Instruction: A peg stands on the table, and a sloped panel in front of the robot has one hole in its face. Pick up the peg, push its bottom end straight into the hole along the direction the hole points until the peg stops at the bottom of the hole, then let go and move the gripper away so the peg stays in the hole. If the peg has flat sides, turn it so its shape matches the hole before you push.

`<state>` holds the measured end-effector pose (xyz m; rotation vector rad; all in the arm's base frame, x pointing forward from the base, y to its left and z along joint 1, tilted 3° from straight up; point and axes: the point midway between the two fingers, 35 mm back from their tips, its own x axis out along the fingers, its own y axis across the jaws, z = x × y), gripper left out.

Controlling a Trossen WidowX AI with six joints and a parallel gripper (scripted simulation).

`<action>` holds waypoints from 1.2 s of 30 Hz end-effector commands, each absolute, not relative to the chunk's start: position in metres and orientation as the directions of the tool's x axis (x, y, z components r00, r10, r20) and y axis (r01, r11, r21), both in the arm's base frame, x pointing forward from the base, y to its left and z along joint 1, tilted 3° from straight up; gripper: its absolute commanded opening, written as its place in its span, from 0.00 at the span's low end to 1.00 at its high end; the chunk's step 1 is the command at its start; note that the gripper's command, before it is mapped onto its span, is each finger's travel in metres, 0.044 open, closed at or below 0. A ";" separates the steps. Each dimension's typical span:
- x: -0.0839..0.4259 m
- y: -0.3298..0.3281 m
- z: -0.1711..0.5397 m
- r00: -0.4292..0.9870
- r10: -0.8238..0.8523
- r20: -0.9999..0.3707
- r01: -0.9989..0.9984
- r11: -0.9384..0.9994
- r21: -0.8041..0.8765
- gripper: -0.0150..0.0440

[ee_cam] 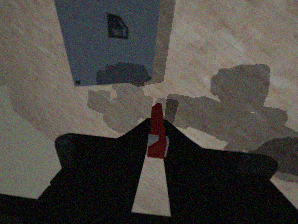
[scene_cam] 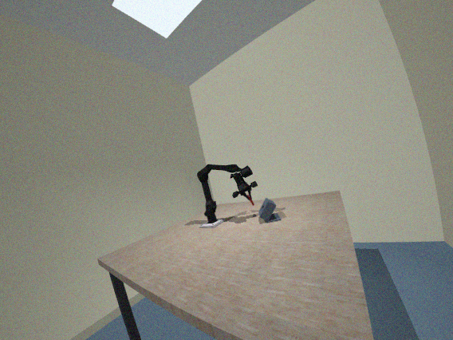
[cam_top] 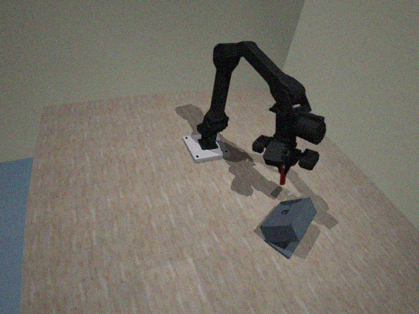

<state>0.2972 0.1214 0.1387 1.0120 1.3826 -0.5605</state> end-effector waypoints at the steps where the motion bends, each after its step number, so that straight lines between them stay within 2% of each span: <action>1: 0.298 0.119 0.140 0.176 0.244 -0.954 0.858 0.437 0.270 0.25; 36: 0.303 0.094 0.146 0.305 0.323 -0.896 0.947 -0.004 0.321 0.25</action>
